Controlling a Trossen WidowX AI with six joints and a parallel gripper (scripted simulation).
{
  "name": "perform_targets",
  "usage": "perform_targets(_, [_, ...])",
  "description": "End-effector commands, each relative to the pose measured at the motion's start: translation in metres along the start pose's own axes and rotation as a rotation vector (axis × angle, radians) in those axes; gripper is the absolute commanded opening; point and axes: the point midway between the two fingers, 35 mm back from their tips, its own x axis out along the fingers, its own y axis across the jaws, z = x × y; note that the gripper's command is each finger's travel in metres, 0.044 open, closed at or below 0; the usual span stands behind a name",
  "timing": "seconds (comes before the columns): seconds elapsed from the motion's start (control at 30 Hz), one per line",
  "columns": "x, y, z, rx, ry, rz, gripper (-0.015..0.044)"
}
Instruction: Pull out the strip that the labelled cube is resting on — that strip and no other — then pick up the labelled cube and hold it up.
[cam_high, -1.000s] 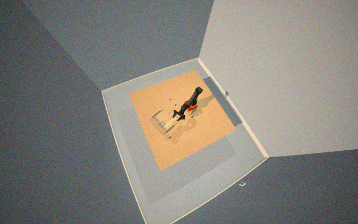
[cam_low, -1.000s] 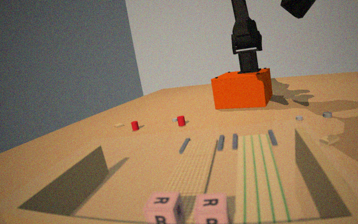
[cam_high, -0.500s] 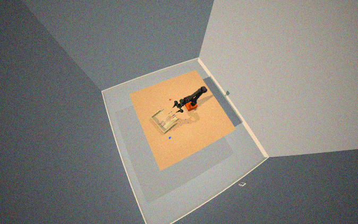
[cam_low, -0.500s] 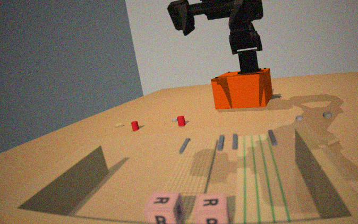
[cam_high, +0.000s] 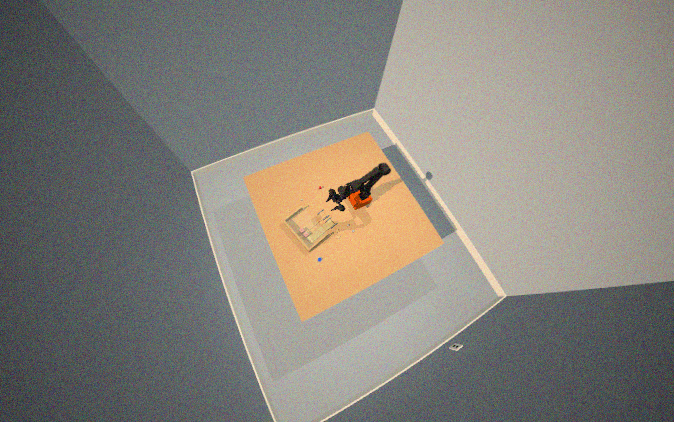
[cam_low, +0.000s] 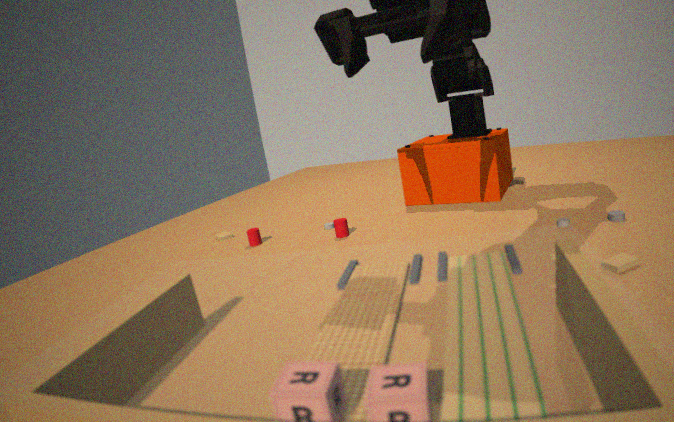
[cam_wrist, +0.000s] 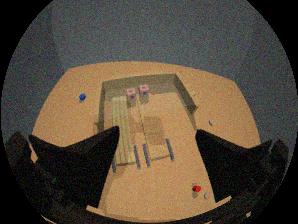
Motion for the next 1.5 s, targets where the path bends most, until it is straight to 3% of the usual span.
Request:
perform_targets(0.0, [0.012, -0.004, 0.001, -0.029, 0.095, -0.010, 0.0295])
perform_targets(0.37, [0.077, -0.019, -0.016, -0.167, 0.591, 0.032, 0.0006])
perform_targets(0.67, [0.119, -0.020, -0.044, -0.236, 0.918, 0.119, 0.0000])
perform_targets(1.47, [0.138, -0.021, -0.067, -0.237, 0.922, 0.121, 0.0000])
